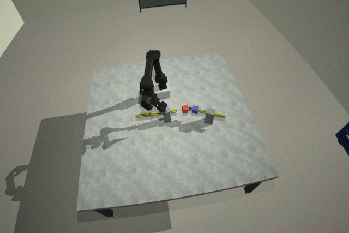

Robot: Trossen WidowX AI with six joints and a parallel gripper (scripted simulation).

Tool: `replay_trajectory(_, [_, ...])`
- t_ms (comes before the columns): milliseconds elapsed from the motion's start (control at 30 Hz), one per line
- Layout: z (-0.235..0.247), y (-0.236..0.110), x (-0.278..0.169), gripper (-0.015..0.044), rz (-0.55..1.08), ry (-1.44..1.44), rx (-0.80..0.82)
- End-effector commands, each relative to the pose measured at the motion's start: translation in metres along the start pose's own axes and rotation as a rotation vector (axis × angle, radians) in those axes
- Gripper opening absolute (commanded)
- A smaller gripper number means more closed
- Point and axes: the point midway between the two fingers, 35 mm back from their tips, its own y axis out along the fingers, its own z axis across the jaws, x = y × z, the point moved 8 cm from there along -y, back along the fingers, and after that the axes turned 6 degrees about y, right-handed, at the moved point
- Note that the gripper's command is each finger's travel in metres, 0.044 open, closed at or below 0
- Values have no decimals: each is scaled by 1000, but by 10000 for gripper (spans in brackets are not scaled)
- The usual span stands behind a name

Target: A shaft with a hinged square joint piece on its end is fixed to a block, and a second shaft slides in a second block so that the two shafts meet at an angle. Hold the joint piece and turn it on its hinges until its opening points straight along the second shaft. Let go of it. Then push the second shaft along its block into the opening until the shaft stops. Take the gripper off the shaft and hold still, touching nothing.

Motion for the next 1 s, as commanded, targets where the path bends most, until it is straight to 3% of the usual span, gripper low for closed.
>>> replay_trajectory(0, [-6,-5,13,440,-34,-116,-26])
replay_trajectory(800, [-60,-42,86,440,-129,-887,-300])
replay_trajectory(967, [-64,-44,90,440,-125,-932,-322])
